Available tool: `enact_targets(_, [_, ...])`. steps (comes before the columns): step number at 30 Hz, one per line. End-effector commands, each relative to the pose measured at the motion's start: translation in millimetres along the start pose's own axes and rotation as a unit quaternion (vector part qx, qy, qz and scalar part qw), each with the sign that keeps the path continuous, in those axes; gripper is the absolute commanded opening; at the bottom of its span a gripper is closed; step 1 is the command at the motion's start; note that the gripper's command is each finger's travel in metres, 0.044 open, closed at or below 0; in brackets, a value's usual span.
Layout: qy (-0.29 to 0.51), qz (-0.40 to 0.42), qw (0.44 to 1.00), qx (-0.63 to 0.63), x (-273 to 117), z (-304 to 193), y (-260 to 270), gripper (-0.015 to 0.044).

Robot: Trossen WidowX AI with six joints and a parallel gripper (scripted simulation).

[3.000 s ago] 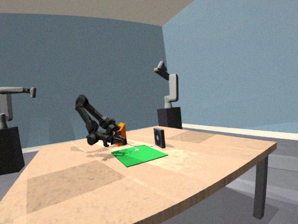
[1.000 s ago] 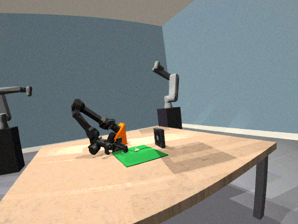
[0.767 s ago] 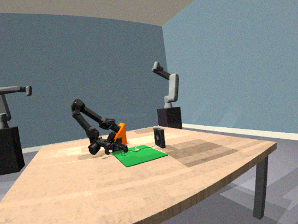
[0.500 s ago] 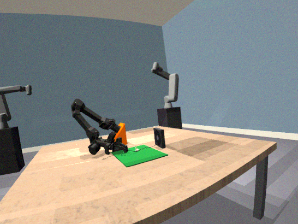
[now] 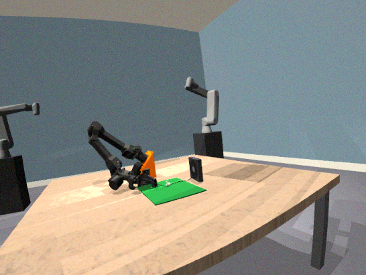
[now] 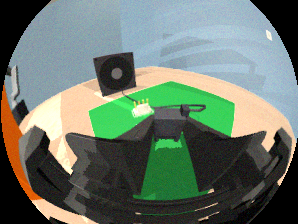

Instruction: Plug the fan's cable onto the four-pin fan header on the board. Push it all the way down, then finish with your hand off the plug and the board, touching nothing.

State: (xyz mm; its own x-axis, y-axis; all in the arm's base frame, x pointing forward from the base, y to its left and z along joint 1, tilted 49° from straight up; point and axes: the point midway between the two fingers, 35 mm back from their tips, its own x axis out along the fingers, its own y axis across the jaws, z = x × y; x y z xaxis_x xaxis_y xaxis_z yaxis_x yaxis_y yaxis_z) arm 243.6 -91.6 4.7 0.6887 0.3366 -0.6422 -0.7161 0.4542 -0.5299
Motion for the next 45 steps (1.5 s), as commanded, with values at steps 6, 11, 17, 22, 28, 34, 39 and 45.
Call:
enact_targets(6, [0.000,0.000,1.000,0.001,0.0,0.1,0.2,0.0000])
enact_targets(11, [0.000,0.000,1.000,0.000,0.0,0.0,0.0,0.0026])
enact_targets(17, [0.000,0.000,1.000,0.000,0.0,0.0,0.0,0.0184])
enact_targets(22, [0.000,0.000,1.000,0.000,0.0,0.0,0.0,0.0205])
enact_targets(28, [0.000,0.000,1.000,0.000,0.0,0.0,0.0,0.0205])
enact_targets(34, [0.000,0.000,1.000,0.000,0.0,0.0,0.0,0.0205])
enact_targets(39, [0.000,0.000,1.000,0.000,0.0,0.0,0.0,0.0205])
enact_targets(45, [0.002,0.001,1.000,0.000,-9.1,1.0,-1.4,0.0205])
